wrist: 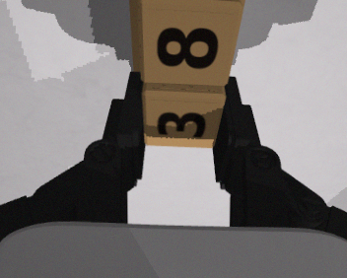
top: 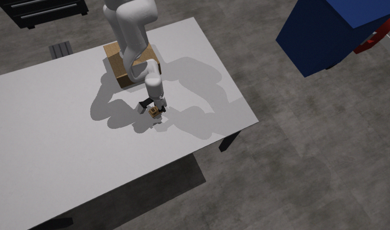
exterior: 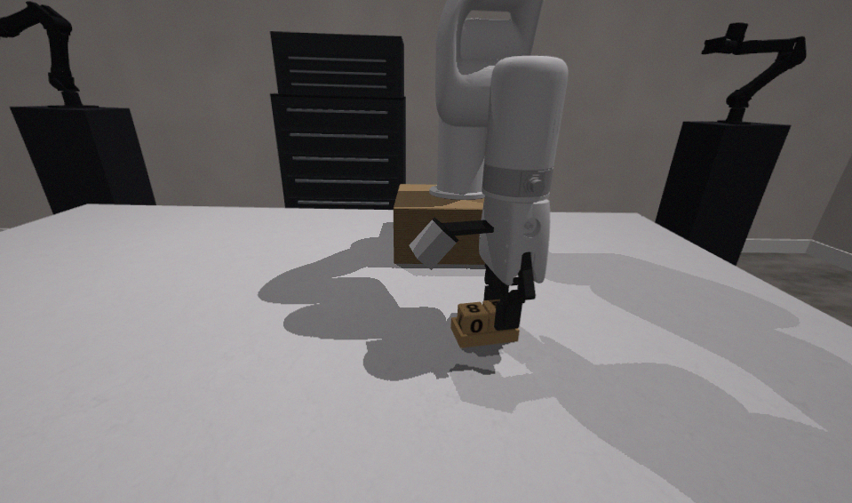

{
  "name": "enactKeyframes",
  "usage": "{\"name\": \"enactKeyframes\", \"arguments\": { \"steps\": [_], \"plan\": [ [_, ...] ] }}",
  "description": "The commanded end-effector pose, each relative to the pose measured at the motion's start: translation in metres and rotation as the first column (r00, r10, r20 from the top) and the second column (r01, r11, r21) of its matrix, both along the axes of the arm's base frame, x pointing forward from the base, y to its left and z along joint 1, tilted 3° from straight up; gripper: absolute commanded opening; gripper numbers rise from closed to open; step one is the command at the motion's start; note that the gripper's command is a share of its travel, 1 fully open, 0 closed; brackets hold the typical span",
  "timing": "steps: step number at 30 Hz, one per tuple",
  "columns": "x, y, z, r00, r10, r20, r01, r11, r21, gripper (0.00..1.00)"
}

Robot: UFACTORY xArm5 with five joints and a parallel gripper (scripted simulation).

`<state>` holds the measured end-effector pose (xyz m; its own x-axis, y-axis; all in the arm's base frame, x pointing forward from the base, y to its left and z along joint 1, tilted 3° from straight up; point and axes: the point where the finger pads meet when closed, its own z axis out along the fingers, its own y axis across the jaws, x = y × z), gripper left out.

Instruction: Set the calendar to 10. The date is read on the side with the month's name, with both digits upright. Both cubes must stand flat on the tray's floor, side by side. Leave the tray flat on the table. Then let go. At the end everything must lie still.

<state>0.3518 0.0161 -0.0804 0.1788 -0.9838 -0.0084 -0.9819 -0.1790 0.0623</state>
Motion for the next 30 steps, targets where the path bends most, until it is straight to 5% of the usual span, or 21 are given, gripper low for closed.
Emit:
{"name": "enactKeyframes", "arguments": {
  "steps": [1, 14, 30],
  "plan": [
    [0.0013, 0.0001, 0.0007, 1.0, 0.0, 0.003, 0.0, 1.0, 0.0, 0.29],
    [0.0013, 0.0001, 0.0007, 1.0, 0.0, 0.003, 0.0, 1.0, 0.0, 0.29],
    [0.0013, 0.0001, 0.0007, 1.0, 0.0, 0.003, 0.0, 1.0, 0.0, 0.49]
  ]
}}
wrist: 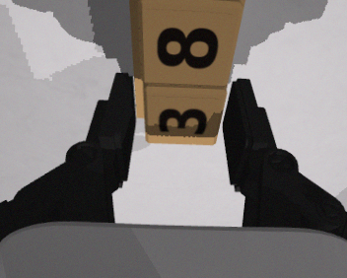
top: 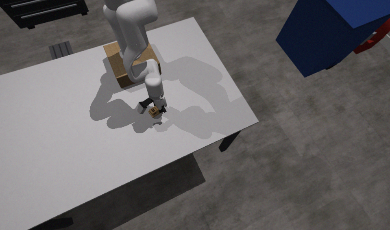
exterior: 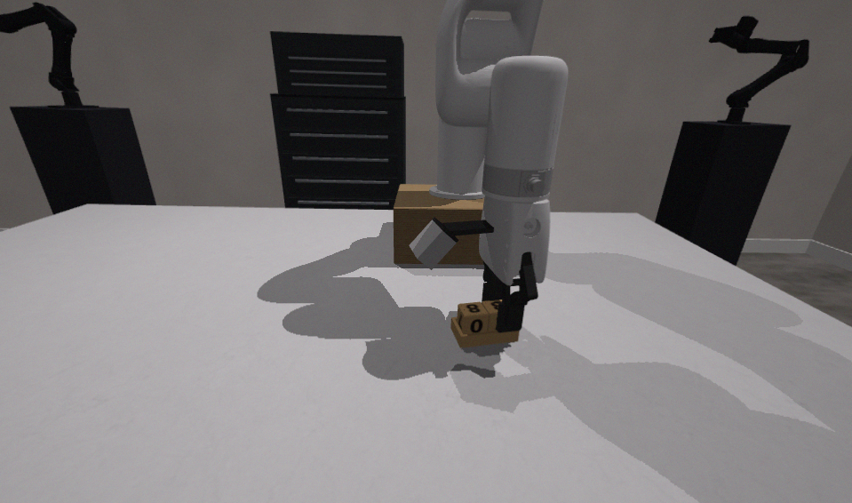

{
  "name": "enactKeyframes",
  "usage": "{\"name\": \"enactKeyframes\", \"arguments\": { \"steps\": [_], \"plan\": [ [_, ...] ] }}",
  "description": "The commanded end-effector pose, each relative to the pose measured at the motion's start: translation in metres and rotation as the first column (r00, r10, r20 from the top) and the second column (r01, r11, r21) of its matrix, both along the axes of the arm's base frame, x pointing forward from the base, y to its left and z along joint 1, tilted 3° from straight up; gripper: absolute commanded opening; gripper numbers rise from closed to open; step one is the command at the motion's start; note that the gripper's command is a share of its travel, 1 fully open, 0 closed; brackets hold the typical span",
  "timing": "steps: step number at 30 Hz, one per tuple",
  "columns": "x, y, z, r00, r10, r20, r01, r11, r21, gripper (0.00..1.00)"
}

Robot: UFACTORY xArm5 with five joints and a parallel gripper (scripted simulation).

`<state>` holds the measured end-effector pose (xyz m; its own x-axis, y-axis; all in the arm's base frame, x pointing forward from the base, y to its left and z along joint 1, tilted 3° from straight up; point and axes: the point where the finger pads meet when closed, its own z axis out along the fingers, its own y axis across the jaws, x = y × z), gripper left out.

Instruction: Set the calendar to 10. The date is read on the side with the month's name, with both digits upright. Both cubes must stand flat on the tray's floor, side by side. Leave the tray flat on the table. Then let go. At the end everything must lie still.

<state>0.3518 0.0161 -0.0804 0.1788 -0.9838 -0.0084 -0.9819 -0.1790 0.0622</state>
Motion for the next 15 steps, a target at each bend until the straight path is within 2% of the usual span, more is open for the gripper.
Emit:
{"name": "enactKeyframes", "arguments": {
  "steps": [1, 15],
  "plan": [
    [0.0012, 0.0001, 0.0007, 1.0, 0.0, 0.003, 0.0, 1.0, 0.0, 0.49],
    [0.0016, 0.0, 0.0056, 1.0, 0.0, 0.003, 0.0, 1.0, 0.0, 0.49]
  ]
}}
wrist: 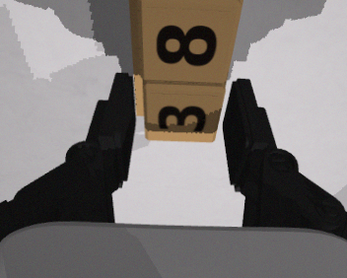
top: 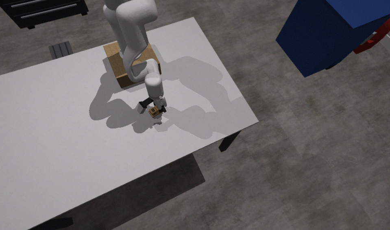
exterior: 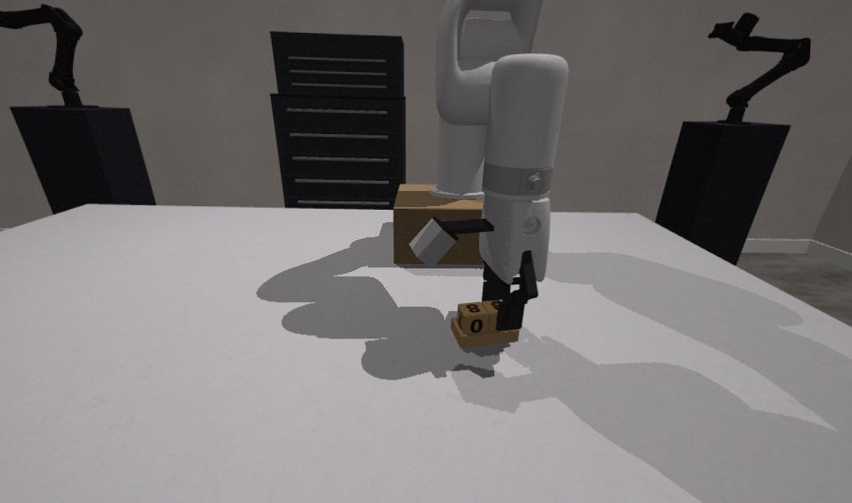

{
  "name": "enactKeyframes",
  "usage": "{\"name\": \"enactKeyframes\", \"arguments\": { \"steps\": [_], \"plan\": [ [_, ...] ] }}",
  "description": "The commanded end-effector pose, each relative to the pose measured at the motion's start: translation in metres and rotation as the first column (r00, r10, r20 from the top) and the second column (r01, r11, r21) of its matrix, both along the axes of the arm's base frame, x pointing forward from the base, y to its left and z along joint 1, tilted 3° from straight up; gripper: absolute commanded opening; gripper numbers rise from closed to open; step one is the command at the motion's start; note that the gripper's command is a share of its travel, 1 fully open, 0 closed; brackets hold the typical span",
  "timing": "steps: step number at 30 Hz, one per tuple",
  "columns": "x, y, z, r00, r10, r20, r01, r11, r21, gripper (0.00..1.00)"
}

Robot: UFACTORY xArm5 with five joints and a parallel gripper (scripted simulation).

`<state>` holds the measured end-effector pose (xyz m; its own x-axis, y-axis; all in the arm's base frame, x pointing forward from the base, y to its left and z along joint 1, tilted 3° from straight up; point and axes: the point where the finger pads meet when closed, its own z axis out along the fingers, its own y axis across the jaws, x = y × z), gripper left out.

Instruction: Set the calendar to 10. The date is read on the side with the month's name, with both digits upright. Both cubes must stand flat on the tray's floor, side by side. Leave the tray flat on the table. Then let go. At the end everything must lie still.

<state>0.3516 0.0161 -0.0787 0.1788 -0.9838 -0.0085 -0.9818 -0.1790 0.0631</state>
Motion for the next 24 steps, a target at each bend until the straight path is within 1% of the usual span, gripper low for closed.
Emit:
{"name": "enactKeyframes", "arguments": {
  "steps": [1, 5, 12, 14, 19, 24],
  "plan": [
    [0.002, 0.0, 0.006, 1.0, 0.0, 0.004, 0.0, 1.0, 0.0, 0.49],
    [0.003, 0.0, 0.021, 1.0, 0.0, 0.004, 0.0, 1.0, 0.0, 0.49],
    [0.005, 0.0, 0.058, 1.0, 0.0, 0.004, 0.0, 1.0, 0.0, 0.49],
    [0.005, 0.0, 0.058, 1.0, 0.0, 0.004, 0.0, 1.0, 0.0, 0.49],
    [0.006, 0.0, 0.08, 1.0, 0.0, 0.004, 0.0, 1.0, 0.0, 0.49],
    [0.007, 0.0, 0.088, 1.0, 0.0, 0.004, 0.0, 1.0, 0.0, 0.49]
  ]
}}
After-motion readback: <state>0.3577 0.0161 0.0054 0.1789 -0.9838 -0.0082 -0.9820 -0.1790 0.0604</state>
